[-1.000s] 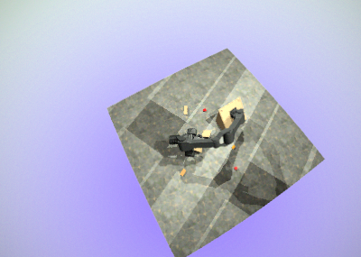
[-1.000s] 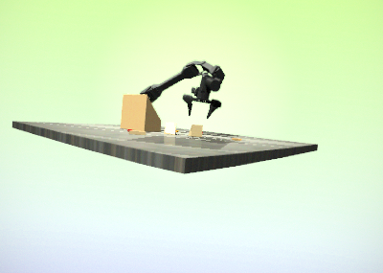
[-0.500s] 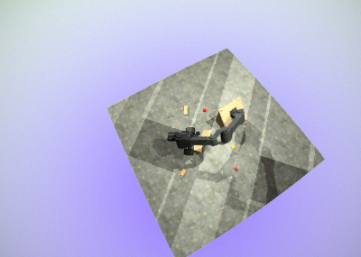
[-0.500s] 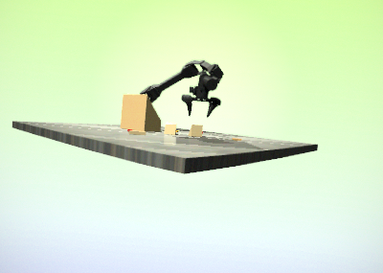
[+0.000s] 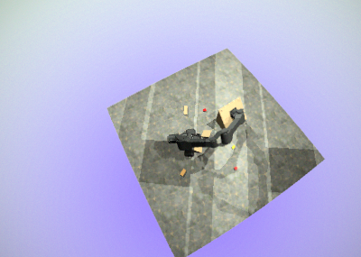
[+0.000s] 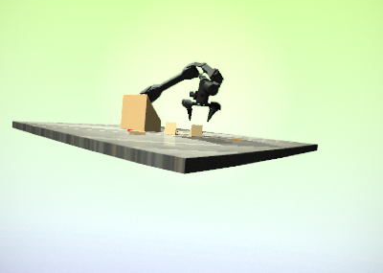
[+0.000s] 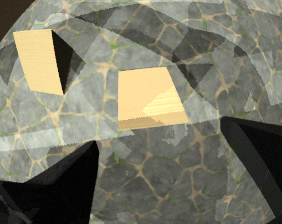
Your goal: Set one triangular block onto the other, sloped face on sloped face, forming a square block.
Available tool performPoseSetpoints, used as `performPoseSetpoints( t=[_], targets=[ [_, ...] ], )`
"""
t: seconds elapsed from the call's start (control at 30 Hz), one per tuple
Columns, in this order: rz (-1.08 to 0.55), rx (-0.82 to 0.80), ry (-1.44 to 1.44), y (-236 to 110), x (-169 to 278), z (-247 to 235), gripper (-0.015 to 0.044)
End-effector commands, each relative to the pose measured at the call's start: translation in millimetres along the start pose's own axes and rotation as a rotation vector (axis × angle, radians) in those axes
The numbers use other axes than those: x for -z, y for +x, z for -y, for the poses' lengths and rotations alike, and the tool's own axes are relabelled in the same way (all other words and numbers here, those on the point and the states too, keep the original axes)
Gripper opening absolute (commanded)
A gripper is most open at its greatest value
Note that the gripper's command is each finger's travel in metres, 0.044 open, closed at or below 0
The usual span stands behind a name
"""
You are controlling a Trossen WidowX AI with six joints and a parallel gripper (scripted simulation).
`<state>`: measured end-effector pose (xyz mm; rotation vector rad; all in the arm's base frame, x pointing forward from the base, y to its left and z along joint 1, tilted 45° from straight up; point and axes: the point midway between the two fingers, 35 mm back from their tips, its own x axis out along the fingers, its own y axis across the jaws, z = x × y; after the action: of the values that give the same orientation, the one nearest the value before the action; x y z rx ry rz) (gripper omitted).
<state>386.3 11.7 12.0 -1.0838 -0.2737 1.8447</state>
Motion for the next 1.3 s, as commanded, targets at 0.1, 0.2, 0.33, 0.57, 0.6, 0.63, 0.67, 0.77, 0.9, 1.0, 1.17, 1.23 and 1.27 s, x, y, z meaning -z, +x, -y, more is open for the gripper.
performPoseSetpoints(
  t=[0.1,0.2,0.33,0.57,0.6,0.63,0.67,0.77,0.9,1.0,1.17,1.23,1.27],
  targets=[
    [0.011,0.006,0.017,13,0,-1,0.0440],
    [0.014,0.006,0.021,18,0,0,0.0440],
    [0.018,0.007,0.025,25,0,0,0.0440],
    [0.025,0.007,0.033,36,0,0,0.0440],
    [0.026,0.008,0.034,38,-1,0,0.0440],
    [0.027,0.008,0.035,40,-1,0,0.0440],
    [0.028,0.008,0.036,41,-1,0,0.0440],
    [0.032,0.008,0.039,46,-1,0,0.0440],
    [0.036,0.008,0.044,53,-2,-1,0.0440],
    [0.040,0.009,0.047,58,-2,-1,0.0440],
    [0.046,0.009,0.053,66,-3,-1,0.0440],
    [0.048,0.009,0.055,69,-4,-1,0.0440],
    [0.049,0.009,0.056,71,-4,-1,0.0440]
  ],
)
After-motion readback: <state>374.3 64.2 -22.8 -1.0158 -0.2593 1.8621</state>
